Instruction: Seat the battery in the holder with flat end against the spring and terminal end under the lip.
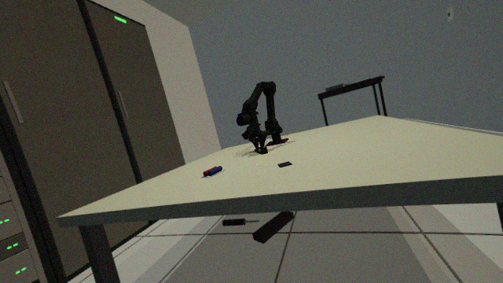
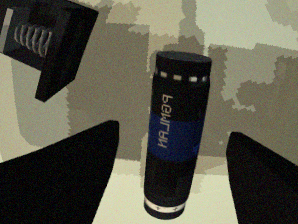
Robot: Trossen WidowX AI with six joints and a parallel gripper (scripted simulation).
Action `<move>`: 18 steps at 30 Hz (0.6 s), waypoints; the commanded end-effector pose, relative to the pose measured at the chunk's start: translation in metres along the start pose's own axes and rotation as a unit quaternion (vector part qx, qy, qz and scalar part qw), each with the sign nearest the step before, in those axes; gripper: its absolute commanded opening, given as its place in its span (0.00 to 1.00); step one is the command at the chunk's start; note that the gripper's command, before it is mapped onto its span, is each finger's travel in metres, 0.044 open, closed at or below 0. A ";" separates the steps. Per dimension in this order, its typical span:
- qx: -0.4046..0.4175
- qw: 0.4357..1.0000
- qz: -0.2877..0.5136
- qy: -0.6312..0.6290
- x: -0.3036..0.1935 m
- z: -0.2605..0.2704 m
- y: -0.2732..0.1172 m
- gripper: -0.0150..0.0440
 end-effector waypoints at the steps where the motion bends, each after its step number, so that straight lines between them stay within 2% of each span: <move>1: 0.001 1.000 0.001 0.003 -0.001 0.000 0.004 0.63; 6: 0.001 1.000 0.001 0.003 -0.001 0.000 0.004 0.41; 14: 0.001 1.000 0.001 0.003 -0.001 0.000 0.003 0.36; 18: 0.001 1.000 0.001 0.003 0.001 0.000 -0.021 0.36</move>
Point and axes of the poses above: the point midway between the two fingers, 35 mm back from their tips, its own y axis out along the fingers, its own z axis across the jaws, x = y × z, the point moved 10 cm from there along -y, back along the fingers, and after that the axes turned 8 degrees about -y, right-handed, at the moved point
